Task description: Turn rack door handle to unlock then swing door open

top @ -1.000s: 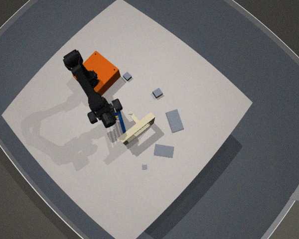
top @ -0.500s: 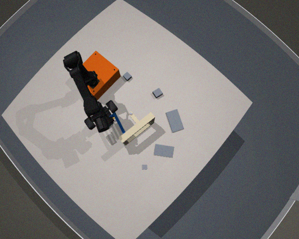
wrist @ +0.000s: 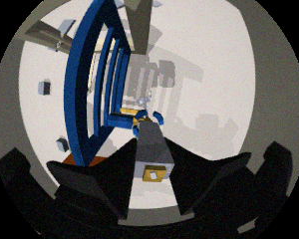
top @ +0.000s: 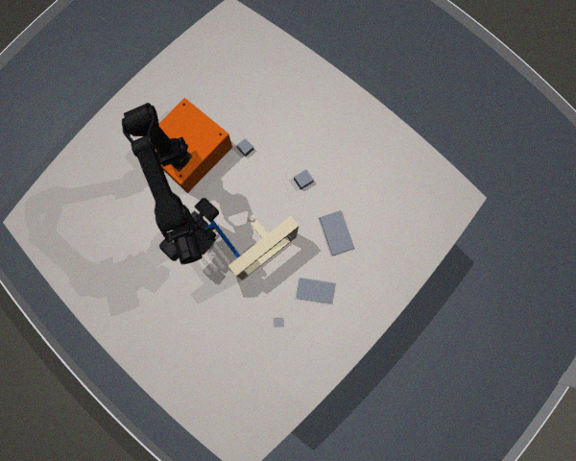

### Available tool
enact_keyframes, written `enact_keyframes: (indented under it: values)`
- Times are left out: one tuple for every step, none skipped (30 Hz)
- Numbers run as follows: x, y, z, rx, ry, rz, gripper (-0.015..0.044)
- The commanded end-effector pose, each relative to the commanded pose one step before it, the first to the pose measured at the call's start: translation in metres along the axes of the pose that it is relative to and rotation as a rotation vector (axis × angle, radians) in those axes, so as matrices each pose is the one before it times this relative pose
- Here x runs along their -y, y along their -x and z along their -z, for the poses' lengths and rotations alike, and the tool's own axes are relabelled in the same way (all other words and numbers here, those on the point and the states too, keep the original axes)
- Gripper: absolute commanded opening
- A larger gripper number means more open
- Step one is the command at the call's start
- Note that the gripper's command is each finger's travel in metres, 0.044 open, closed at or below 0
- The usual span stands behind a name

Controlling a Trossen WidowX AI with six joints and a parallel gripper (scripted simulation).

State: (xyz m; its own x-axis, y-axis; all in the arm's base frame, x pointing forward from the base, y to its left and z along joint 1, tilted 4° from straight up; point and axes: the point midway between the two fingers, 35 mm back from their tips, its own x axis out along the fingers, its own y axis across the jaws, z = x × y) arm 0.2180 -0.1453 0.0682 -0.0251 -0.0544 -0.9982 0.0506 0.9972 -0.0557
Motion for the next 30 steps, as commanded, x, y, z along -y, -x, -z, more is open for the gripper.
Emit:
enact_keyframes:
  values:
    - [0.00191, -0.00043, -0.00064, -0.00358, 0.0236, 0.00516, 0.002]
    - [0.0, 0.0, 0.0, 0.0, 0.0, 0.0, 0.002]
    - [0.0, 0.0, 0.0, 0.0, 0.0, 0.0, 0.002]
    - [0.0, 0.0, 0.0, 0.0, 0.0, 0.0, 0.002]
    - [0.0, 0.0, 0.0, 0.0, 0.0, 0.0, 0.002]
    - [0.0, 0.0, 0.0, 0.0, 0.0, 0.0, 0.002]
    - [0.0, 0.0, 0.0, 0.0, 0.0, 0.0, 0.002]
    - [0.0, 0.0, 0.0, 0.0, 0.0, 0.0, 0.002]
    - [0.0, 0.0, 0.0, 0.0, 0.0, 0.0, 0.002]
    - [0.0, 0.0, 0.0, 0.0, 0.0, 0.0, 0.002]
    - [0.0, 0.0, 0.0, 0.0, 0.0, 0.0, 0.0046]
    - [0.0, 0.0, 0.0, 0.0, 0.0, 0.0, 0.0072]
    - [0.0, 0.0, 0.0, 0.0, 0.0, 0.0, 0.0099]
    - [0.0, 0.0, 0.0, 0.0, 0.0, 0.0, 0.0125]
    - [0.0, 0.0, 0.0, 0.0, 0.0, 0.0, 0.0151]
    - [0.0, 0.0, 0.0, 0.0, 0.0, 0.0, 0.0177]
    - [0.0, 0.0, 0.0, 0.0, 0.0, 0.0, 0.0204]
    - [0.0, 0.0, 0.0, 0.0, 0.0, 0.0, 0.023]
    - [0.0, 0.0, 0.0, 0.0, 0.0, 0.0, 0.0256]
    - [0.0, 0.0, 0.0, 0.0, 0.0, 0.0, 0.0282]
    - [0.0, 0.0, 0.0, 0.0, 0.0, 0.0, 0.0292]
    - [0.00002, 0.00024, -0.00003, 0.0, 0.0, 0.0, 0.0292]
    - [0.00005, 0.00071, -0.00009, 0.00001, 0.0, 0.0, 0.0292]
    - [0.00008, 0.00119, -0.00014, 0.00002, -0.0001, 0.0, 0.0292]
    - [0.00009, 0.00146, -0.00016, 0.00002, -0.0001, 0.0, 0.0292]
    - [0.00009, 0.00146, -0.00016, 0.00002, -0.0001, 0.0, 0.0292]
    - [0.00008, 0.00146, -0.00015, 0.00002, -0.0001, 0.0, 0.0292]
    - [0.00008, 0.00147, -0.00014, 0.00002, -0.0001, 0.0, 0.0292]
    - [0.00007, 0.00147, -0.00013, 0.00002, -0.0001, 0.0, 0.0292]
    - [0.00007, 0.00147, -0.00013, 0.00002, -0.0001, 0.0, 0.0292]
